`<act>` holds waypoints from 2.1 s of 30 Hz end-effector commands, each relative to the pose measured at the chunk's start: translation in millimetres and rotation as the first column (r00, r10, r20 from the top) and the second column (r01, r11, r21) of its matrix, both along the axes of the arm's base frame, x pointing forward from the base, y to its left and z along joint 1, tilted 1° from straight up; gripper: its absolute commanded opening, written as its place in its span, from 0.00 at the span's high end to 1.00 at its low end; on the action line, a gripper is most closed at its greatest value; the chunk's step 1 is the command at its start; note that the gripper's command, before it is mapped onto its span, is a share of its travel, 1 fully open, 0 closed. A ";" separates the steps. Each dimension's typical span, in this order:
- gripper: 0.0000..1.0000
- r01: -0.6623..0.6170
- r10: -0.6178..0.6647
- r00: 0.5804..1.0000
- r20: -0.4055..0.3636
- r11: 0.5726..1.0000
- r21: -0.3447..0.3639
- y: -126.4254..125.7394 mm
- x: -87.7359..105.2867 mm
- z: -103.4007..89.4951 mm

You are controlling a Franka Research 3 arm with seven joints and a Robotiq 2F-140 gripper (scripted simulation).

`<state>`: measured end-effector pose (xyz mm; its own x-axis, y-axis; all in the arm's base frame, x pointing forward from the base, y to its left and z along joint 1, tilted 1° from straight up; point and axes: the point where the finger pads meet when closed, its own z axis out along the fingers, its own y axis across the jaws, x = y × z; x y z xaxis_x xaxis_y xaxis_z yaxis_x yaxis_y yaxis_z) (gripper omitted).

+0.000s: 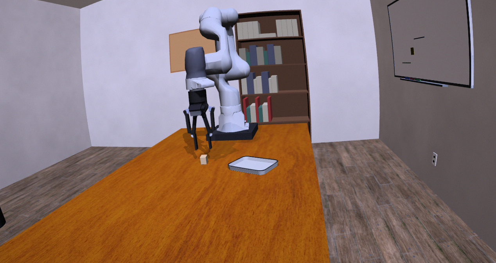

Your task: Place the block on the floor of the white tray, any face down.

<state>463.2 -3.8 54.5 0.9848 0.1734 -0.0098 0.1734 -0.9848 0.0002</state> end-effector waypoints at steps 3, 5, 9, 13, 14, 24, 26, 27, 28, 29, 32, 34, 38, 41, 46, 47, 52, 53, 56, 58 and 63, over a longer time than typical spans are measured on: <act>0.65 -0.004 0.004 1.000 0.002 1.000 -0.001 -1.3 0.2 0.3; 0.65 -0.004 0.004 1.000 0.002 1.000 -0.001 -1.3 0.2 0.3; 0.65 -0.004 0.004 1.000 0.002 1.000 -0.001 -1.3 0.2 0.3; 0.65 -0.004 0.004 1.000 0.002 1.000 -0.001 -1.3 0.2 0.2; 0.65 -0.004 0.004 1.000 0.002 1.000 -0.002 -1.3 0.2 0.1; 0.65 -0.001 0.001 1.000 0.003 1.000 -0.009 -2.0 0.2 -4.4; 0.65 -0.001 0.001 1.000 0.003 1.000 -0.009 -2.3 0.2 -6.5; 0.65 -0.001 0.001 1.000 0.003 1.000 -0.009 -2.5 0.2 -7.6; 0.65 -0.001 0.001 1.000 0.003 1.000 -0.009 -2.7 0.2 -8.8; 0.65 -0.001 0.001 1.000 0.003 1.000 -0.009 -2.9 0.2 -10.1; 0.65 -0.001 0.001 1.000 0.003 1.000 -0.009 -3.3 0.2 -12.6; 0.65 -0.001 0.001 1.000 0.003 1.000 -0.009 -3.5 0.2 -13.9; 0.65 -0.001 0.001 1.000 0.003 1.000 -0.009 -4.2 0.3 -18.7; 0.65 -0.001 0.001 1.000 0.003 1.000 -0.009 -4.7 0.3 -21.6; 0.65 -0.001 0.001 1.000 0.003 1.000 -0.009 -5.1 0.3 -24.3; 0.65 -0.001 0.001 1.000 0.003 1.000 -0.009 -5.1 0.3 -24.5; 0.65 -0.001 0.001 1.000 0.003 1.000 -0.009 -5.2 0.3 -24.8; 0.65 -0.001 0.001 1.000 0.003 1.000 -0.009 -5.2 0.3 -24.8; 0.65 -0.001 0.001 1.000 0.003 1.000 -0.009 -5.2 0.3 -24.8; 0.65 -0.001 0.001 1.000 0.003 1.000 -0.009 -5.2 0.3 -24.8; 0.65 -0.001 0.001 1.000 0.003 1.000 -0.009 -5.2 0.3 -24.8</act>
<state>464.4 -7.9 31.2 0.9845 0.1755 -0.0063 0.1756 -0.9844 0.0091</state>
